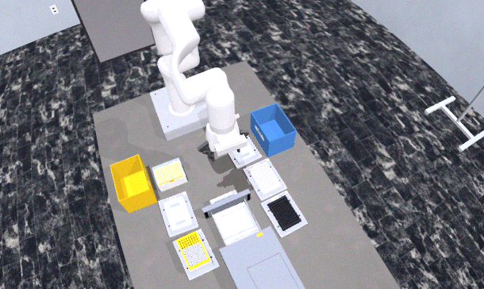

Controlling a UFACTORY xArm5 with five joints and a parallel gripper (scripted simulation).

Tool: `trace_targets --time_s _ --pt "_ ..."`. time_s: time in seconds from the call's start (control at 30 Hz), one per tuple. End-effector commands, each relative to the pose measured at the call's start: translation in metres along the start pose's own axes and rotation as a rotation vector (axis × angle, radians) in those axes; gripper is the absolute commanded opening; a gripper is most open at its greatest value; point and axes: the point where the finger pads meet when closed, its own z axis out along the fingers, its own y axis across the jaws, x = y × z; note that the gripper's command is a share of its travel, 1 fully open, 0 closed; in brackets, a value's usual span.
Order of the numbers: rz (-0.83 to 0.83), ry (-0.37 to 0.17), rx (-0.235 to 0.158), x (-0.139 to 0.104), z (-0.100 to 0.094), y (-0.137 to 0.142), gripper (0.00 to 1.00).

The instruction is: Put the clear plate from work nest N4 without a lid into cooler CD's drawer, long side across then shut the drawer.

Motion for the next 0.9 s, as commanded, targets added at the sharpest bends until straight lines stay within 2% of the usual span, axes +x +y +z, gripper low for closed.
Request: trace_targets --time_s 0.0,0.3,0.77,0.8,0.87 --pt "-0.017 0.017 0.002 -0.006 0.005 0.012 1.00" --pt "-0.035 0.025 0.002 -0.027 0.023 0.042 1.00" --pt "-0.035 0.025 0.002 -0.028 0.023 0.042 1.00" --pt "-0.068 0.025 0.002 -0.024 0.027 0.042 0.88" --pt "-0.135 0.025 0.001 -0.018 0.034 0.042 0.88"
